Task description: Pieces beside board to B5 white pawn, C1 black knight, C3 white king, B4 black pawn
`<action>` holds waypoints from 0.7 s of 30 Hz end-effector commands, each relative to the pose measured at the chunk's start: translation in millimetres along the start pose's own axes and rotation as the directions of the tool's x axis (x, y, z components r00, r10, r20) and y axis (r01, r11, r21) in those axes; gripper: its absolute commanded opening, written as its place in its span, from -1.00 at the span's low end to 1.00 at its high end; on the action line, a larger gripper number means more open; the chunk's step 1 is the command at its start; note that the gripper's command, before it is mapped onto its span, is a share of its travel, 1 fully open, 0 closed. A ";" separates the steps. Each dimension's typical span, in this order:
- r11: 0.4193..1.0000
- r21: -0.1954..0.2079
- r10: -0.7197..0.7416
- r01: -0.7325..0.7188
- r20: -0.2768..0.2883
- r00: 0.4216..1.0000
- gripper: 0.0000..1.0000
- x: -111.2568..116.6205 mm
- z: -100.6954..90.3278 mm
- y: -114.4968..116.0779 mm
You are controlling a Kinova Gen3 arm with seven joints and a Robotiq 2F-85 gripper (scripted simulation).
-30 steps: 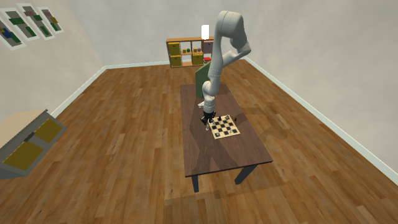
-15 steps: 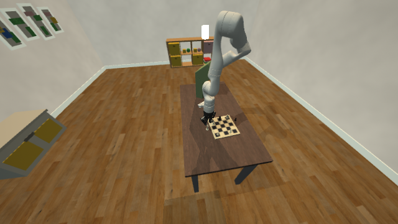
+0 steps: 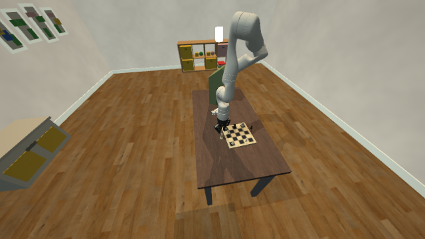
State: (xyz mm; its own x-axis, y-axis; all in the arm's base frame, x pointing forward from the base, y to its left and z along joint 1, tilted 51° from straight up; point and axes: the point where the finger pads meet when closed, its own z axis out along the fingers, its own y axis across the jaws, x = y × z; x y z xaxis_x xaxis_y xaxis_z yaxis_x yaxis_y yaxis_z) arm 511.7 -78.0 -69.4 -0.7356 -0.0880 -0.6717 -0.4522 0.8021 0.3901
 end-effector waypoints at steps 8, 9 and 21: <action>1.000 -0.001 0.012 -0.012 0.003 1.000 -0.18 -2.7 0.7 2.2; 1.000 -0.001 0.012 -0.012 0.003 1.000 -0.18 -2.7 0.7 2.2; 1.000 0.004 0.011 -0.011 0.005 1.000 -0.18 -3.9 11.8 -0.7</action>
State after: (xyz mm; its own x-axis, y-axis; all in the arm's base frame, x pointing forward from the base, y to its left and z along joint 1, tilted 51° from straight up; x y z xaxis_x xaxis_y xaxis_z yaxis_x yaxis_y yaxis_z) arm 515.4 -75.9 -71.8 -0.7348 -0.0896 -0.6723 -0.4512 0.8047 0.3859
